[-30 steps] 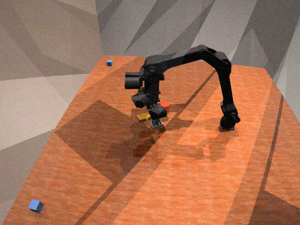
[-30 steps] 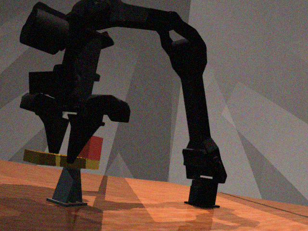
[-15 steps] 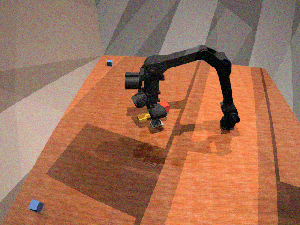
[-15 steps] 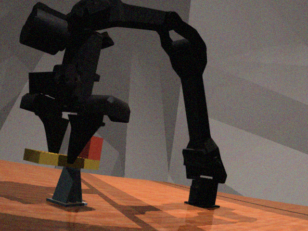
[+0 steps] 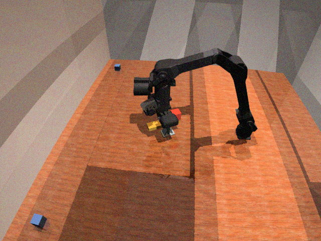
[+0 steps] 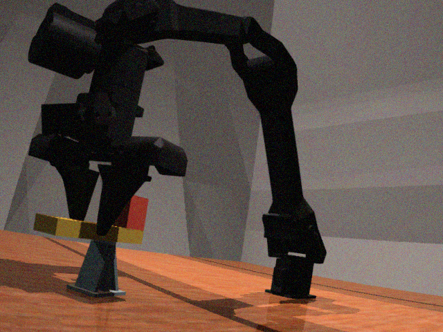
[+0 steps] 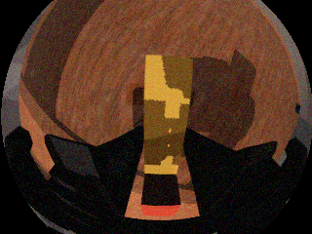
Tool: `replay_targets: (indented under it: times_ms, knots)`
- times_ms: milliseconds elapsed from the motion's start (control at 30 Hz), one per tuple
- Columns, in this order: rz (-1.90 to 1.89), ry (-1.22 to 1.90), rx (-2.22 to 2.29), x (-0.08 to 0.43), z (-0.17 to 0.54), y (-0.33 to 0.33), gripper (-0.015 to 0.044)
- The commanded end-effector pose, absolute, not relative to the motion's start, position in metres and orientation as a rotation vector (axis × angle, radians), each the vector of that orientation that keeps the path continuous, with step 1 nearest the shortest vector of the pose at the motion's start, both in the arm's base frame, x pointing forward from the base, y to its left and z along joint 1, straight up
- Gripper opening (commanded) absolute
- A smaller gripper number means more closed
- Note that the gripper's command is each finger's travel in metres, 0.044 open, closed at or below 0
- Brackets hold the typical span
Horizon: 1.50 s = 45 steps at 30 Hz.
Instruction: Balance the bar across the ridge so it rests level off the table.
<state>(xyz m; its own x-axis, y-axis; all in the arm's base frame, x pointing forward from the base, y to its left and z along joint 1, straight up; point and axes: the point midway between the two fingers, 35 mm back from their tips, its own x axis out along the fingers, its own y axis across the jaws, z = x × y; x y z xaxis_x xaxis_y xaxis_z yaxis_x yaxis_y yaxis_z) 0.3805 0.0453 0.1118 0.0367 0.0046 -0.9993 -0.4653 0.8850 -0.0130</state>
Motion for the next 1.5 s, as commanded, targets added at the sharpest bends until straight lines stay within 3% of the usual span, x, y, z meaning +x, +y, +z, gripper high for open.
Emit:
replay_targets:
  times_ms: [0, 867, 1200, 1467]
  knots:
    - [0.374, 1.501, -0.381, 0.38, 0.112, 0.045, 0.0171]
    - [0.374, 1.501, -0.381, 0.38, 0.112, 0.045, 0.0185]
    - [0.374, 1.501, -0.381, 0.38, 0.112, 0.045, 0.044]
    - [0.37, 1.472, -0.382, 0.382, 0.169, 0.046, 0.044]
